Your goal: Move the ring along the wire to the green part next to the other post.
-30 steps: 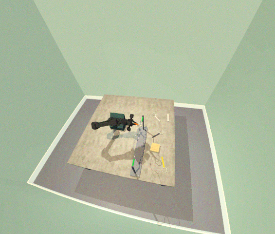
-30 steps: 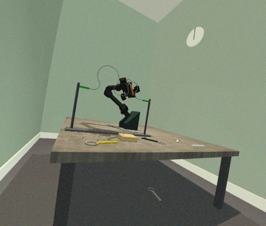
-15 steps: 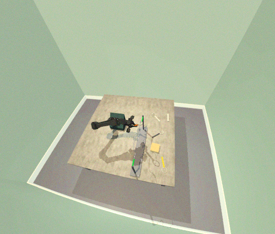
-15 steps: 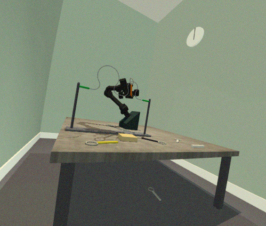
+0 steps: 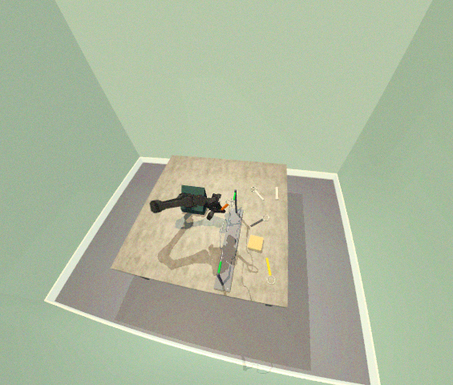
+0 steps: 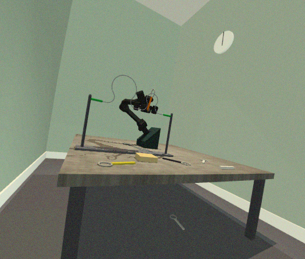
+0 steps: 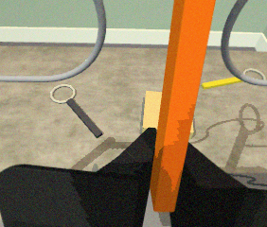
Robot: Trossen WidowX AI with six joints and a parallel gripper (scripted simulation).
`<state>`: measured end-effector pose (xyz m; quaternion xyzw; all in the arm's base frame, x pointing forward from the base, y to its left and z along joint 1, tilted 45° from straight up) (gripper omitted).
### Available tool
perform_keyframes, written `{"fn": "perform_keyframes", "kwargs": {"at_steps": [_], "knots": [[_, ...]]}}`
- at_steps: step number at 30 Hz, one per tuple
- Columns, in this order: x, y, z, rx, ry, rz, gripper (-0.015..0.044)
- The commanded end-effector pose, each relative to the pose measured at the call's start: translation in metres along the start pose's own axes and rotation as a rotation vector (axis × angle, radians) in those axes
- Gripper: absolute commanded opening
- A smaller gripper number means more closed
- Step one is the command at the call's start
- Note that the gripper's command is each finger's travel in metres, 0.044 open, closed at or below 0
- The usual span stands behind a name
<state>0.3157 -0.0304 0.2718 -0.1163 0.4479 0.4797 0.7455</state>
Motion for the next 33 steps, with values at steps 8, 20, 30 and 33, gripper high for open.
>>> {"fn": "perform_keyframes", "kwargs": {"at_steps": [8, 20, 30, 33], "knots": [[-0.012, -0.001, -0.004, -0.007, 0.211, -0.116, -0.015], [-0.027, -0.001, -0.002, -0.022, 0.449, -0.248, -0.015], [-0.037, 0.0, 0.001, -0.033, 0.62, -0.343, -0.015], [-0.039, 0.0, 0.002, -0.036, 0.666, -0.368, -0.015]]}}
Point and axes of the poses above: the point midway between the two fingers, 35 mm back from their tips, its own y axis back along the fingers, its own x axis across the jaws, z = x × y, the point moved 4 cm from there along y, back along the fingers, and after that the axes turned 7 degrees about y, right-handed, at the moved point
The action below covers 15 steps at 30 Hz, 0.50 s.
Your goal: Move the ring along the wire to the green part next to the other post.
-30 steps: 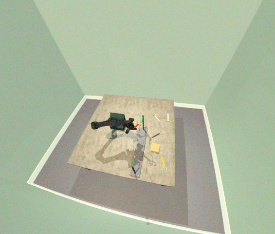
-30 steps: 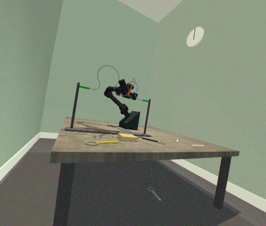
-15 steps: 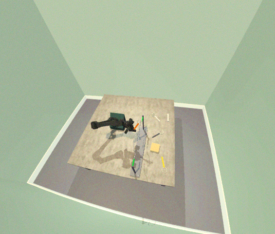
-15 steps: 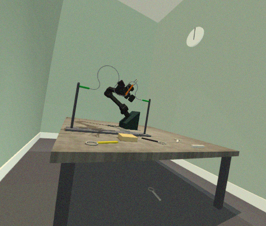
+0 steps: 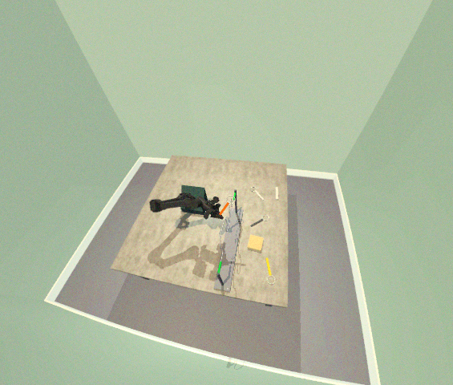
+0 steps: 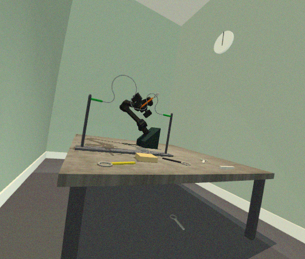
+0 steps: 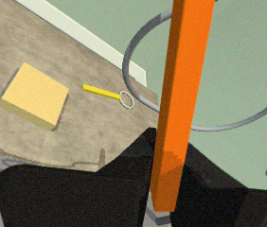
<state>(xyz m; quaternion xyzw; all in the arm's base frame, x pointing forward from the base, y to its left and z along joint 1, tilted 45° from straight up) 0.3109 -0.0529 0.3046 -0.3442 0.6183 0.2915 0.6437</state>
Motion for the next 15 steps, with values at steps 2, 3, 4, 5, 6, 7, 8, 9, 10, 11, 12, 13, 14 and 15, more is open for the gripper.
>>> {"fn": "perform_keyframes", "kwargs": {"at_steps": [2, 3, 4, 5, 6, 7, 8, 9, 10, 11, 12, 13, 14, 15], "knots": [[-0.001, 0.0, 0.0, -0.01, 0.077, -0.033, -0.015], [-0.002, -0.001, -0.001, -0.011, 0.093, -0.042, -0.015], [-0.003, -0.001, -0.001, -0.012, 0.109, -0.051, -0.015], [-0.004, -0.001, -0.001, -0.013, 0.124, -0.059, -0.015], [-0.005, -0.001, -0.001, -0.014, 0.138, -0.068, -0.015], [-0.006, -0.001, -0.001, -0.015, 0.153, -0.076, -0.015], [-0.007, -0.001, -0.001, -0.016, 0.168, -0.084, -0.015], [-0.008, -0.001, -0.001, -0.017, 0.183, -0.093, -0.015], [-0.009, -0.001, -0.001, -0.018, 0.197, -0.101, -0.015], [-0.009, -0.001, -0.001, -0.019, 0.212, -0.109, -0.015], [-0.01, -0.001, -0.001, -0.02, 0.227, -0.117, -0.015], [-0.011, -0.002, -0.001, -0.021, 0.243, -0.126, -0.015], [-0.012, -0.002, -0.001, -0.022, 0.258, -0.135, -0.015], [-0.013, -0.002, -0.001, -0.023, 0.274, -0.144, -0.015]]}}
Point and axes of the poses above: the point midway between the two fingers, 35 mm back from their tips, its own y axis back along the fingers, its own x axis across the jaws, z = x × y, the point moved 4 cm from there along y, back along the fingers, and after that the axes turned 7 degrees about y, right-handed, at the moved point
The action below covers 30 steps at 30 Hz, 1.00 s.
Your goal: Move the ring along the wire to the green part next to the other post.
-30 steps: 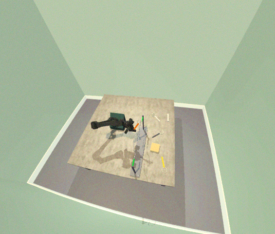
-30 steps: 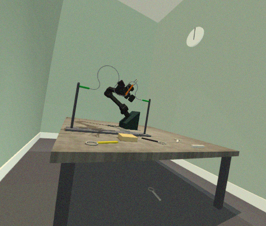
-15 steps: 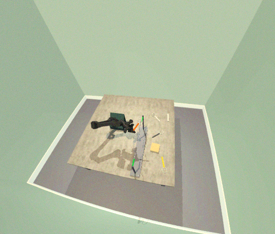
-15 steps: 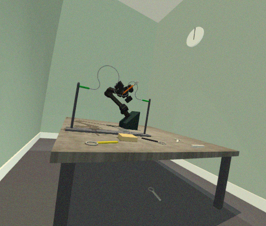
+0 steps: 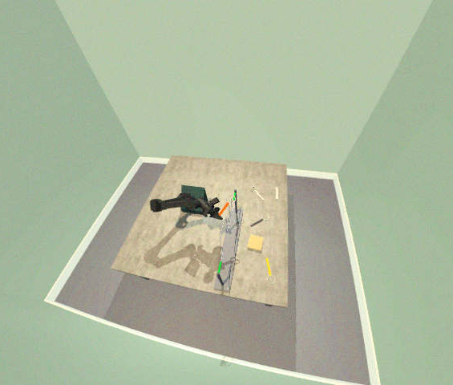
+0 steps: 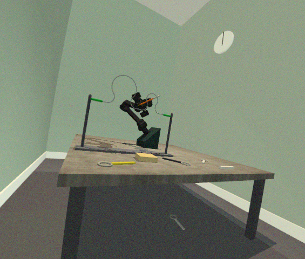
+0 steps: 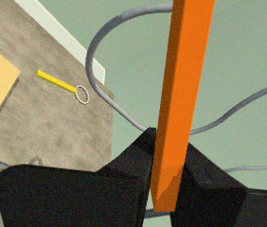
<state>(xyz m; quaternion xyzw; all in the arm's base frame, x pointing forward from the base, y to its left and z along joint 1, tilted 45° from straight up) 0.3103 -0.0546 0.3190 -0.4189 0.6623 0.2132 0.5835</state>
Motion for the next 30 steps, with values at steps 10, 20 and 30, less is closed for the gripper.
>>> {"fn": "perform_keyframes", "kwargs": {"at_steps": [10, 20, 30], "knots": [[-0.01, -0.001, 0.0, -0.021, 0.223, -0.116, -0.015], [-0.023, -0.001, 0.001, -0.034, 0.42, -0.227, -0.015], [-0.034, 0.0, 0.004, -0.046, 0.611, -0.334, -0.015]]}}
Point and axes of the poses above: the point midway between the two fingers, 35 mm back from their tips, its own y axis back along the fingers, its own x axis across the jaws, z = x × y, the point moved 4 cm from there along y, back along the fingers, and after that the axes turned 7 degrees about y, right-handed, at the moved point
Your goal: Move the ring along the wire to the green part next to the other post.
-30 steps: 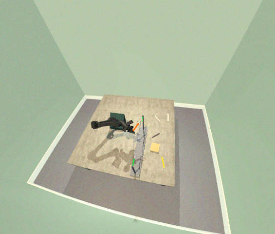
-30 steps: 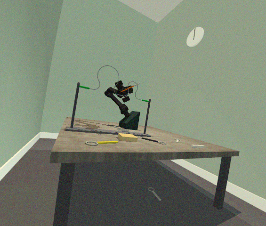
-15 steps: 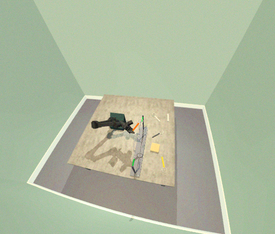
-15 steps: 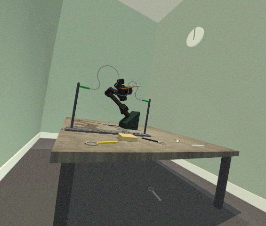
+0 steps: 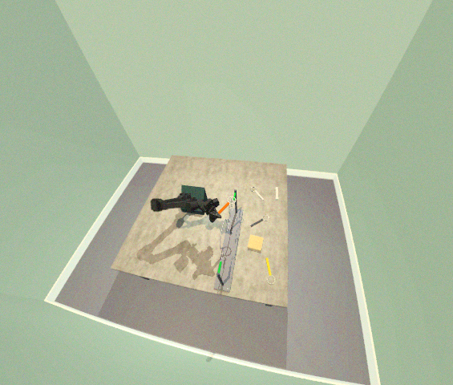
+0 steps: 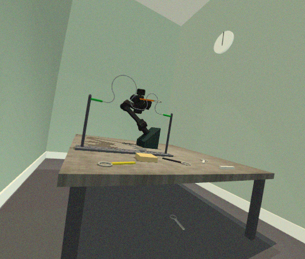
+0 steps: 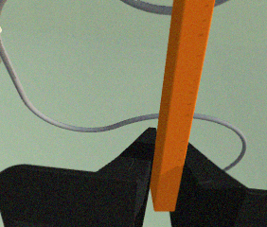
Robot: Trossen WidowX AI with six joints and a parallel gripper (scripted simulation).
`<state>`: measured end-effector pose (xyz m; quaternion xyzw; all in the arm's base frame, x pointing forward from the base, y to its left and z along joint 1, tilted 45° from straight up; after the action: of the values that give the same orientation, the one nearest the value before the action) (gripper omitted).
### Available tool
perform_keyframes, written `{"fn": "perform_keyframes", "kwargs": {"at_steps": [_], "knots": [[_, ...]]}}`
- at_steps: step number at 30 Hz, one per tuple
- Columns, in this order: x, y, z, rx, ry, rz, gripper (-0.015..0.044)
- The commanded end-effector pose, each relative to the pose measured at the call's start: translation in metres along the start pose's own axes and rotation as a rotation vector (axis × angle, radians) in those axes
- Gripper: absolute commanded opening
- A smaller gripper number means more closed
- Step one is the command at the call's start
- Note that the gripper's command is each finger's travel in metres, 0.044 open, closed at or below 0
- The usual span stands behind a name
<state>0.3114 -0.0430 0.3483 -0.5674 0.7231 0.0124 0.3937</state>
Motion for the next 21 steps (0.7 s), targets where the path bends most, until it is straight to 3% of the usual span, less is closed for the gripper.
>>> {"fn": "perform_keyframes", "kwargs": {"at_steps": [1, 21], "knots": [[-0.0041, -0.0007, -0.0005, -0.005, 0.066, -0.039, -0.015], [-0.0102, -0.0027, -0.0037, -0.016, 0.298, -0.168, -0.015]]}}
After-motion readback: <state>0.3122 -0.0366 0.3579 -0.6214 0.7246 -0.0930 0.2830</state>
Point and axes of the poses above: the point midway between the two fingers, 35 mm back from their tips, its own y axis back along the fingers, its own x axis across the jaws, z = x × y, the point moved 4 cm from there along y, back along the fingers, and after that the axes turned 7 degrees about y, right-handed, at the moved point
